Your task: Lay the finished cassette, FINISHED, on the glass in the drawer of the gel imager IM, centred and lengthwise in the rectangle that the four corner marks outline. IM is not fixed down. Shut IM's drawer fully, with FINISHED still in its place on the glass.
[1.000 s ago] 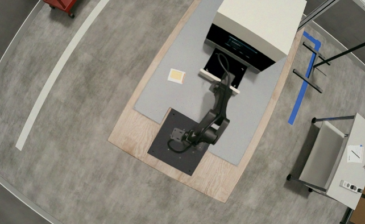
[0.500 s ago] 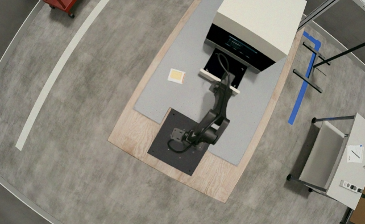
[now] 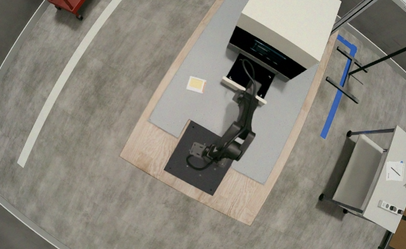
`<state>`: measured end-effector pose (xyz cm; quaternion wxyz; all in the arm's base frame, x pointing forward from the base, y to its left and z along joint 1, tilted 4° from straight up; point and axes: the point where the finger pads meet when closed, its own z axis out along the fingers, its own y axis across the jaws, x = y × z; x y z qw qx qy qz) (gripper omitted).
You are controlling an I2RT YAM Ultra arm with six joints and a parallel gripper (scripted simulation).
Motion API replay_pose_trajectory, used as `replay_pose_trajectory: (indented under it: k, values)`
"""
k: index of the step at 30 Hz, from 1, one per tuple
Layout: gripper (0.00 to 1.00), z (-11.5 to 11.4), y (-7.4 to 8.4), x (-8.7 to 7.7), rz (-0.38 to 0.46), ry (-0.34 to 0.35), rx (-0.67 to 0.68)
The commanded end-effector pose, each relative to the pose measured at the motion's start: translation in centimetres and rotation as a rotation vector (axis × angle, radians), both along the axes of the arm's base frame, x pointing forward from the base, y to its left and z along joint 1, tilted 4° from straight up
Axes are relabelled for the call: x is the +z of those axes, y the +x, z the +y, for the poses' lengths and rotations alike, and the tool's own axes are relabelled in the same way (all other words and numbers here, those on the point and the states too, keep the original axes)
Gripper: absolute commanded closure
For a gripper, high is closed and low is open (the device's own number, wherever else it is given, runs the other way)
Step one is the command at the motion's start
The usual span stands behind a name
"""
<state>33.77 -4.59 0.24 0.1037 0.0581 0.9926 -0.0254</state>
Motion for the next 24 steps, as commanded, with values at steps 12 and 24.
replay_pose_trajectory:
  k: [12,24]
  values:
    - [0.65,1.3,-3.3,0.4,0.256,0.029,-0.001]
    - [0.65,1.6,-5.0,1.3,0.22,0.027,-0.003]
